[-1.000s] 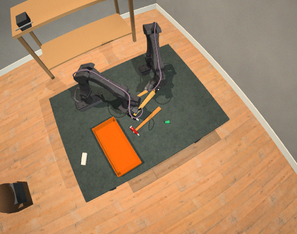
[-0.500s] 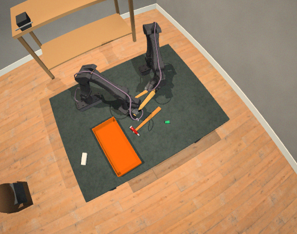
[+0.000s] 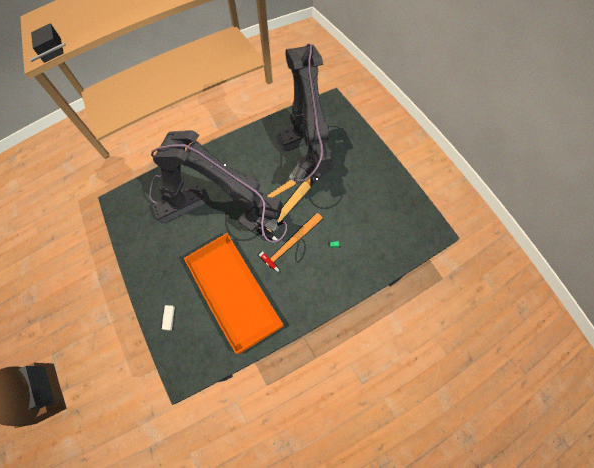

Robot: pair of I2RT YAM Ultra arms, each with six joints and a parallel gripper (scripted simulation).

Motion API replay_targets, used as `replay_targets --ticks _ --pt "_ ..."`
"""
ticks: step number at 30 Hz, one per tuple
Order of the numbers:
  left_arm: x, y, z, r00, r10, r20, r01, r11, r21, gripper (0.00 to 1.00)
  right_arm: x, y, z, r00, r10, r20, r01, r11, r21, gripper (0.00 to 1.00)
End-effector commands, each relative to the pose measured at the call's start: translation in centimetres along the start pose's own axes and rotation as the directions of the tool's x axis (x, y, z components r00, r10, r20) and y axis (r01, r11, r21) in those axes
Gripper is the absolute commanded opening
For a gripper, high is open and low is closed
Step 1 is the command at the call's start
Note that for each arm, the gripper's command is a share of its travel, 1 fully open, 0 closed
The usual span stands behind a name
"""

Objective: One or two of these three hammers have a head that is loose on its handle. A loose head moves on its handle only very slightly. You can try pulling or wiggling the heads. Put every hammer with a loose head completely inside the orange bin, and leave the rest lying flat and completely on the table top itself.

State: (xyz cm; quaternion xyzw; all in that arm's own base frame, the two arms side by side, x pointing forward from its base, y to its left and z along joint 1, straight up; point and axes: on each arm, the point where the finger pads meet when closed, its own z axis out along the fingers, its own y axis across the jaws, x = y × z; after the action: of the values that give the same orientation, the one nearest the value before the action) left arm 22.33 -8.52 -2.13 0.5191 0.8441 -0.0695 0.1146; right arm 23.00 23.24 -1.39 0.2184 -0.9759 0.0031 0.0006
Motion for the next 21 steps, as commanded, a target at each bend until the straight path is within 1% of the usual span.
replay_targets --ticks 1,2,3,5,6,8,12,14,16,17,18,19,20,21 --pt "0.2 0.0 -0.3 1.000 0.004 -0.002 -0.004 1.000 -0.003 0.26 -0.3 0.5 -0.2 1.000 -0.013 0.019 0.013 1.000 -0.012 0.33" --pt "0.2 0.0 -0.3 1.000 0.004 -0.002 -0.004 1.000 -0.003 0.26 -0.2 0.5 -0.2 1.000 -0.013 0.015 0.013 1.000 -0.010 0.33" --pt "0.2 0.0 -0.3 1.000 0.004 -0.002 -0.004 1.000 -0.003 0.26 -0.2 0.5 -0.2 1.000 -0.013 0.014 0.013 1.000 -0.010 0.29" --pt "0.2 0.0 -0.3 1.000 0.004 -0.002 -0.004 1.000 -0.003 0.26 -0.2 0.5 -0.2 1.000 -0.013 0.014 0.013 1.000 -0.010 0.29" --pt "0.2 0.0 -0.3 1.000 0.004 -0.002 -0.004 1.000 -0.003 0.26 -0.1 0.2 -0.3 1.000 -0.014 0.020 0.014 1.000 -0.012 0.25" --pt "0.2 0.0 -0.3 1.000 0.004 -0.002 -0.004 1.000 -0.003 0.26 -0.1 0.2 -0.3 1.000 -0.014 0.020 0.014 1.000 -0.012 0.25" --pt "0.2 0.0 -0.3 1.000 0.004 -0.002 -0.004 1.000 -0.003 0.26 0.1 0.1 -0.3 1.000 -0.010 0.013 0.010 1.000 -0.010 0.19" --pt "0.2 0.0 -0.3 1.000 0.004 -0.002 -0.004 1.000 -0.003 0.26 0.1 0.1 -0.3 1.000 -0.010 0.013 0.010 1.000 -0.010 0.19" --pt "0.2 0.0 -0.3 1.000 0.004 -0.002 -0.004 1.000 -0.003 0.26 -0.1 0.2 -0.3 1.000 -0.007 0.011 0.007 1.000 -0.009 0.16" --pt "0.2 0.0 -0.3 1.000 0.004 -0.002 -0.004 1.000 -0.003 0.26 -0.1 0.2 -0.3 1.000 -0.007 0.011 0.007 1.000 -0.009 0.05" --pt "0.2 0.0 -0.3 1.000 0.004 -0.002 -0.004 1.000 -0.003 0.26 0.0 0.0 -0.3 1.000 -0.013 0.019 0.013 1.000 -0.011 0.16" --pt "0.2 0.0 -0.3 1.000 0.004 -0.002 -0.004 1.000 -0.003 0.26 0.0 0.0 -0.3 1.000 -0.011 0.018 0.011 1.000 -0.011 0.17" --pt "1.1 -0.4 -0.2 1.000 -0.008 -0.030 0.008 1.000 0.010 0.26 0.0 0.0 -0.3 1.000 -0.011 0.018 0.011 1.000 -0.011 0.17" --pt "1.3 -0.5 -0.2 0.999 -0.009 -0.036 0.010 1.000 0.011 0.26 0.0 0.0 -0.3 1.000 -0.010 0.018 0.011 1.000 -0.011 0.17"
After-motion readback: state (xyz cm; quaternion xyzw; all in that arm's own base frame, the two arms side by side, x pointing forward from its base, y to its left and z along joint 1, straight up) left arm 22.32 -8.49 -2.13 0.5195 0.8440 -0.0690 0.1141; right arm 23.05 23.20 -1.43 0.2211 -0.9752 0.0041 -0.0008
